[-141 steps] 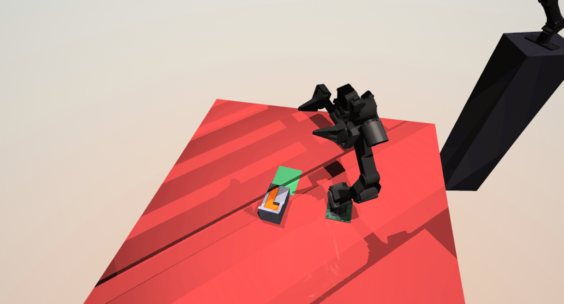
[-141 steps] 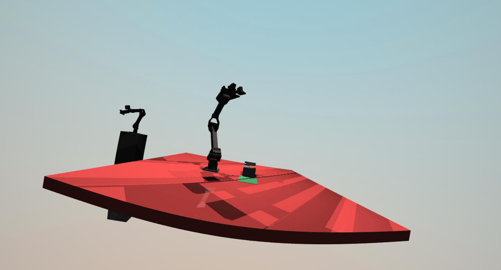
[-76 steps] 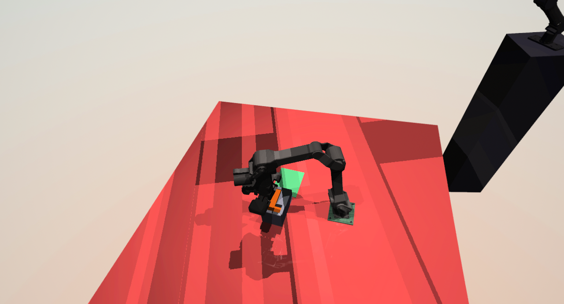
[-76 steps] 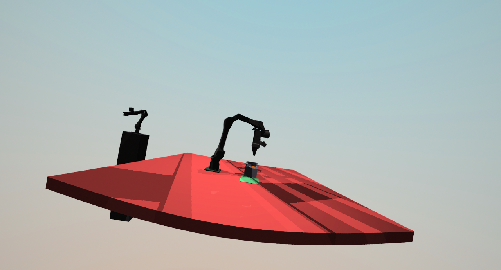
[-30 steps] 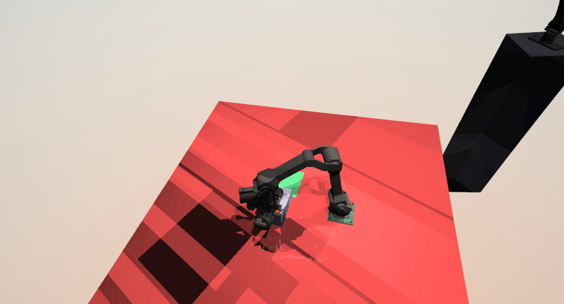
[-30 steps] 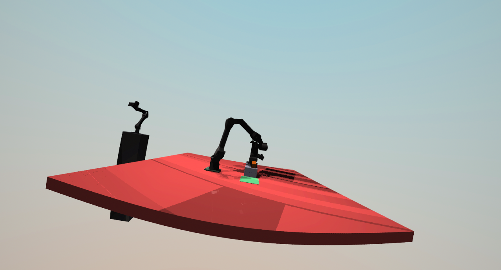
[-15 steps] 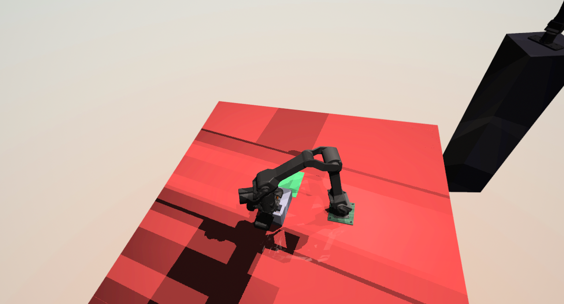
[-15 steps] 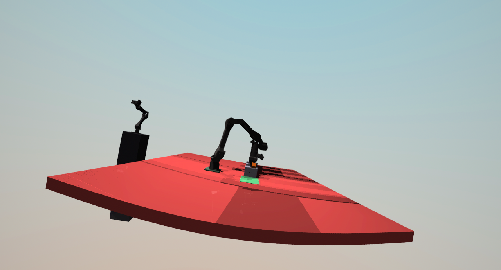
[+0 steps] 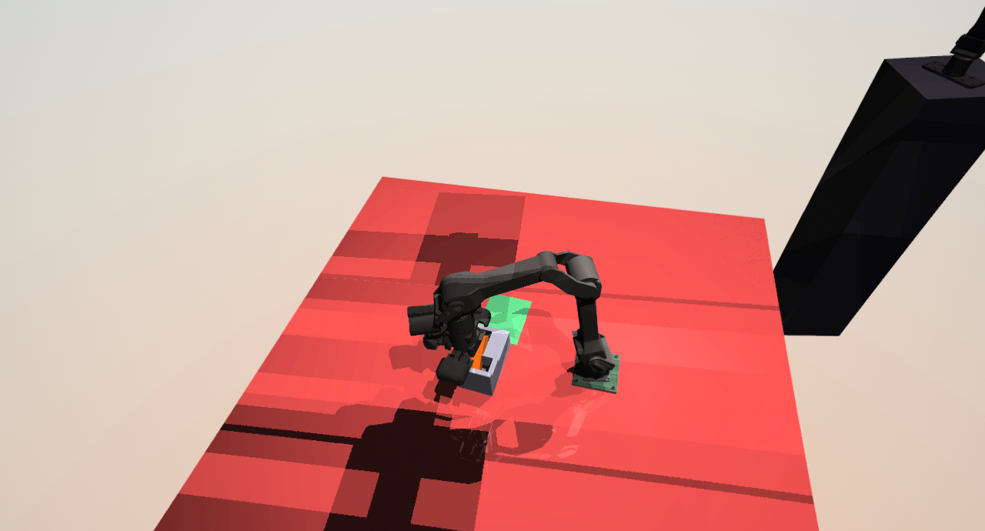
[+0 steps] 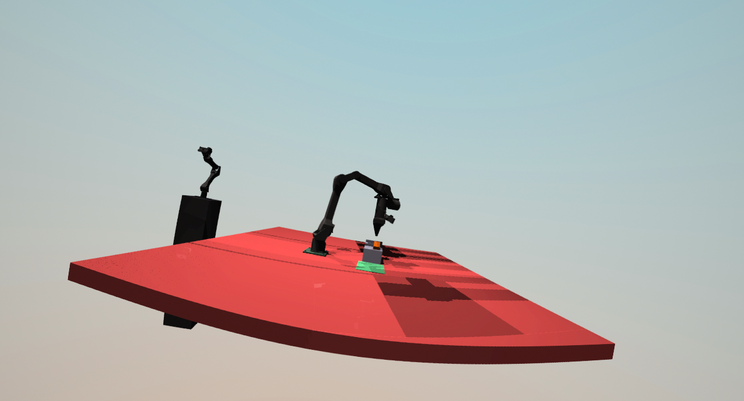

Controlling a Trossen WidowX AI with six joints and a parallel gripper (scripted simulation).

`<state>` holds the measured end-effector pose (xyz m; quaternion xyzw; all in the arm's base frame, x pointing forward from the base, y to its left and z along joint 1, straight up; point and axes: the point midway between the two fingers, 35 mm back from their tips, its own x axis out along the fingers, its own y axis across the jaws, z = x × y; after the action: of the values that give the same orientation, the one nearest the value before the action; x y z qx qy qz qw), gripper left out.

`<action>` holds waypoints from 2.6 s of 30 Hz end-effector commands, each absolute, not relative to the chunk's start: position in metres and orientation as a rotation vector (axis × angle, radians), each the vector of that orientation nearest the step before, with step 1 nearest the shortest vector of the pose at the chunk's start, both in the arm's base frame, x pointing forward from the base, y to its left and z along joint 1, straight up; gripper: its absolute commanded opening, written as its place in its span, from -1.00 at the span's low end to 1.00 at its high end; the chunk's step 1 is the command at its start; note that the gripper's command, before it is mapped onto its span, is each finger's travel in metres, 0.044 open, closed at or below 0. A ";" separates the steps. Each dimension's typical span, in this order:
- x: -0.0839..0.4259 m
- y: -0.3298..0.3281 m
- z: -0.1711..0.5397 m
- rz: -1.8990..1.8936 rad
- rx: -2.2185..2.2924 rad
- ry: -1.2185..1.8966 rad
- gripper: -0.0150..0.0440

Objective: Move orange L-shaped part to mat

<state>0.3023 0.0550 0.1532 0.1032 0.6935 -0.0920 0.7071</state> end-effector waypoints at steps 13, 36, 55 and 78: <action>0.300 0.052 0.178 -0.199 0.235 1.518 0.12; 0.298 0.029 0.179 0.133 -0.119 1.526 0.46; 0.287 -0.027 0.180 0.992 -1.014 1.301 0.46; 0.289 -0.027 0.144 0.992 -1.014 1.301 0.46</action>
<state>0.2887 -0.0267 0.1481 -0.4298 0.5545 0.4218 0.5743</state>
